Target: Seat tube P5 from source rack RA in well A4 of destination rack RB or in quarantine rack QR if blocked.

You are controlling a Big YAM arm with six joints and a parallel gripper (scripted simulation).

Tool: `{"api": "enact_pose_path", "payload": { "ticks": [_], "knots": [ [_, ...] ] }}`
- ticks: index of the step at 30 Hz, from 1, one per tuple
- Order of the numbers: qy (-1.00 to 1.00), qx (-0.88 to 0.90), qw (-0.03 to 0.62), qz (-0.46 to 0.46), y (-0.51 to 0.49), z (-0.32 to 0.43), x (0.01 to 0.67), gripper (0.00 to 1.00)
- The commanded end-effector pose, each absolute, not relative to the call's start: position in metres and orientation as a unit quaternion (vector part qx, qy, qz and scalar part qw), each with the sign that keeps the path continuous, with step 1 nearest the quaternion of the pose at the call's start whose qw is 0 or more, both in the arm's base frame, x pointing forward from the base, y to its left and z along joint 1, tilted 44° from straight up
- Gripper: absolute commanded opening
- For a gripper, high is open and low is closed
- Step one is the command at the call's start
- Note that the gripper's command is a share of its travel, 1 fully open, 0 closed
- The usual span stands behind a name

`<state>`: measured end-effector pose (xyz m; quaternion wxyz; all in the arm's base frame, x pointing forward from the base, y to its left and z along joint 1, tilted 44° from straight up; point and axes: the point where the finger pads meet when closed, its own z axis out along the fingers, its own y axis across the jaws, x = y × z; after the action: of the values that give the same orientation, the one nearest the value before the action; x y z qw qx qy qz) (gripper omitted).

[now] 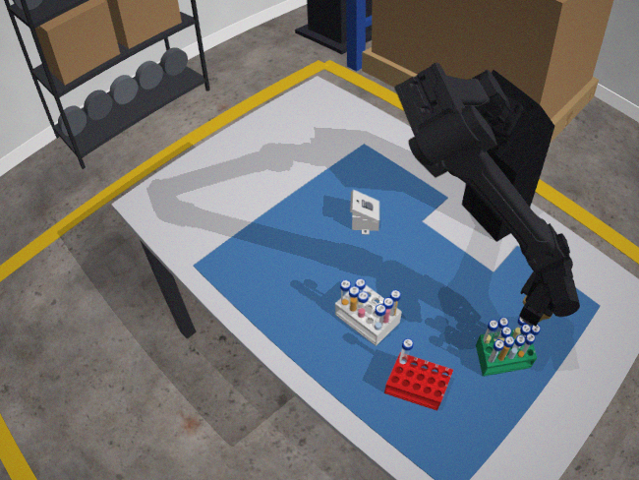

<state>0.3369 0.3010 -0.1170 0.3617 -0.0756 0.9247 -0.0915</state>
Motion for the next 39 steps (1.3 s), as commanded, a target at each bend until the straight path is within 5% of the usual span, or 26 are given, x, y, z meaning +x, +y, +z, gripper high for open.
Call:
{"api": "enact_pose_path", "payload": {
  "ticks": [1, 39],
  "knots": [
    [0.924, -0.076, 0.364, -0.092, 0.301, -0.115, 0.337, 0.30],
    [0.923, -0.078, 0.367, -0.085, 0.319, -0.054, 0.283, 0.30]
  ]
}}
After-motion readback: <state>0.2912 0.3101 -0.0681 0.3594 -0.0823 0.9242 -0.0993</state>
